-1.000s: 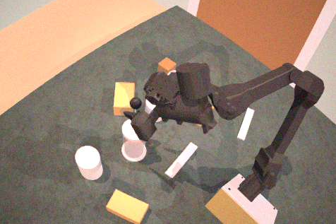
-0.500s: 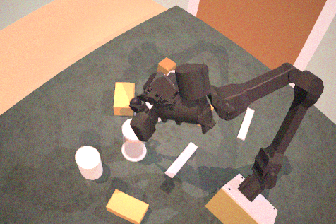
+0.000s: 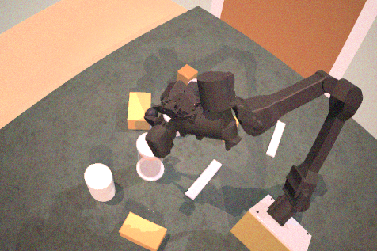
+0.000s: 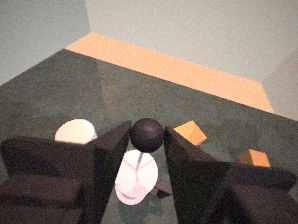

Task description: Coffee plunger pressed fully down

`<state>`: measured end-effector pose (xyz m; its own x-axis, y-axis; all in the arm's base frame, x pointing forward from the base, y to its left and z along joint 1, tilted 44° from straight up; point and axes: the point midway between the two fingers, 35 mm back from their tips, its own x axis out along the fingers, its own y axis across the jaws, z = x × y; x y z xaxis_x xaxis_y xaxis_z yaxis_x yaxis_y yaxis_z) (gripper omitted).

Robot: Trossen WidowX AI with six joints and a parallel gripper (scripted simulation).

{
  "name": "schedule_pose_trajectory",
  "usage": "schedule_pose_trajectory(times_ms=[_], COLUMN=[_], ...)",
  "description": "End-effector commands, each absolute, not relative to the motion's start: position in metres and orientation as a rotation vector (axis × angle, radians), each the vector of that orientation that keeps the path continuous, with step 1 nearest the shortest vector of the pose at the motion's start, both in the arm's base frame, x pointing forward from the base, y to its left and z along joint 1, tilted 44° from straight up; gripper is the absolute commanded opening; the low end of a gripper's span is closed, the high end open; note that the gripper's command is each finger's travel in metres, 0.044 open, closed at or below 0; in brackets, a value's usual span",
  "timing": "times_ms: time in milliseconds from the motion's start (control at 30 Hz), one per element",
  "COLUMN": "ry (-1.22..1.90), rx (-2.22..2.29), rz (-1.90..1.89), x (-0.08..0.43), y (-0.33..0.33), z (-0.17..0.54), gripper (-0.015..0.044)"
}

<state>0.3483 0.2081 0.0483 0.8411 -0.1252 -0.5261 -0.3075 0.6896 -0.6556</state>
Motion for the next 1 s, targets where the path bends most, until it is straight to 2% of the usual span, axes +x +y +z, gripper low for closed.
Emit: schedule_pose_trajectory(times_ms=[0,967], ry=[0.596,0.598], rx=[-0.822,-0.822], rz=[0.107,0.107], x=[0.349,0.356], y=[0.2,0.17], z=[0.038,0.001], gripper=[0.0125,0.0125])
